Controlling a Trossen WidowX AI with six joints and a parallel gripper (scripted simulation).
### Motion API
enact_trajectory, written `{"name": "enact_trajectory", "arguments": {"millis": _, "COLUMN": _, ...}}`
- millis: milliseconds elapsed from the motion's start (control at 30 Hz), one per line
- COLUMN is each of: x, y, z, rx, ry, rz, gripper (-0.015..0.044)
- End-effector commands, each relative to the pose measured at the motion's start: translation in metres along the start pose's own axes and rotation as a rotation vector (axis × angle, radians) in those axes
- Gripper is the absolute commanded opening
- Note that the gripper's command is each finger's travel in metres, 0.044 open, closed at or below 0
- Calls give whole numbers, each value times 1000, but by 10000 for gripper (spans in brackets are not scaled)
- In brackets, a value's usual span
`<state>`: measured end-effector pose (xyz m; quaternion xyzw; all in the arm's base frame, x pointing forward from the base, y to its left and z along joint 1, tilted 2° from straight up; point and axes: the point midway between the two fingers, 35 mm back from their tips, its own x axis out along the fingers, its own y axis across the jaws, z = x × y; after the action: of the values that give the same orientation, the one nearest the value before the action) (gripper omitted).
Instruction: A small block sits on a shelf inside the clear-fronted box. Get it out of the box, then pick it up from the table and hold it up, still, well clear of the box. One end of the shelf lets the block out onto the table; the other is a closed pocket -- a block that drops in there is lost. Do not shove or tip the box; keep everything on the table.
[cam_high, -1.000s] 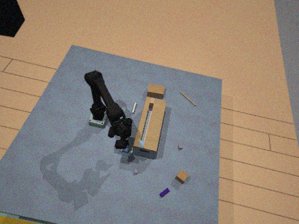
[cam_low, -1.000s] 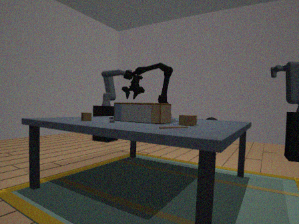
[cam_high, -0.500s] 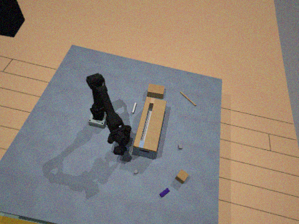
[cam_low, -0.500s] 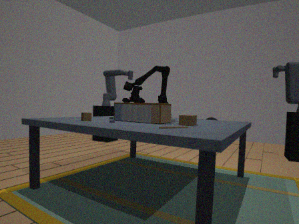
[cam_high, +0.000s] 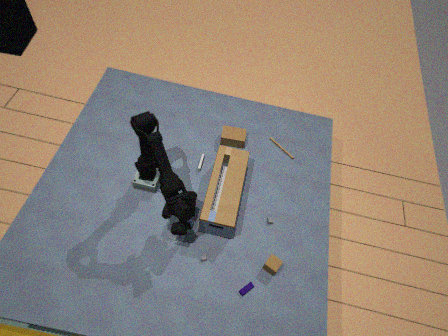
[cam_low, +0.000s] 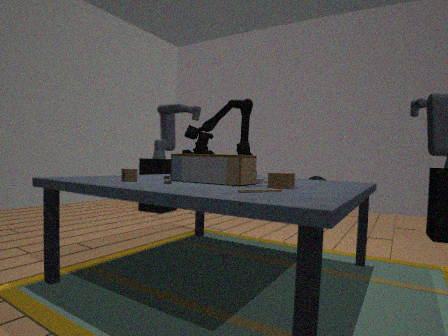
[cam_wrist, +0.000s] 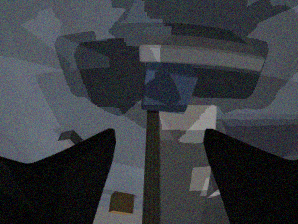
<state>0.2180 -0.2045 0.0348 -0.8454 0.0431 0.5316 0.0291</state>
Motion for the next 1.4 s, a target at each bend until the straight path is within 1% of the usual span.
{"name": "enact_trajectory", "arguments": {"millis": 0, "x": 9, "y": -2, "z": 4, "rx": 2, "ry": -4, "rz": -10, "gripper": 285}}
{"name": "enact_trajectory", "arguments": {"millis": 833, "x": 42, "y": -5, "z": 20, "rx": 8, "ry": -5, "rz": -10, "gripper": 285}}
{"name": "enact_trajectory", "arguments": {"millis": 1067, "x": 42, "y": -5, "z": 20, "rx": 8, "ry": -5, "rz": -10, "gripper": 101}}
{"name": "enact_trajectory", "arguments": {"millis": 1167, "x": 42, "y": -5, "z": 20, "rx": 8, "ry": -5, "rz": -10, "gripper": 81}}
{"name": "enact_trajectory", "arguments": {"millis": 1267, "x": 34, "y": -4, "z": 16, "rx": 7, "ry": -5, "rz": -10, "gripper": 3}}
{"name": "enact_trajectory", "arguments": {"millis": 1367, "x": 17, "y": -2, "z": 7, "rx": 6, "ry": -4, "rz": -9, "gripper": 0}}
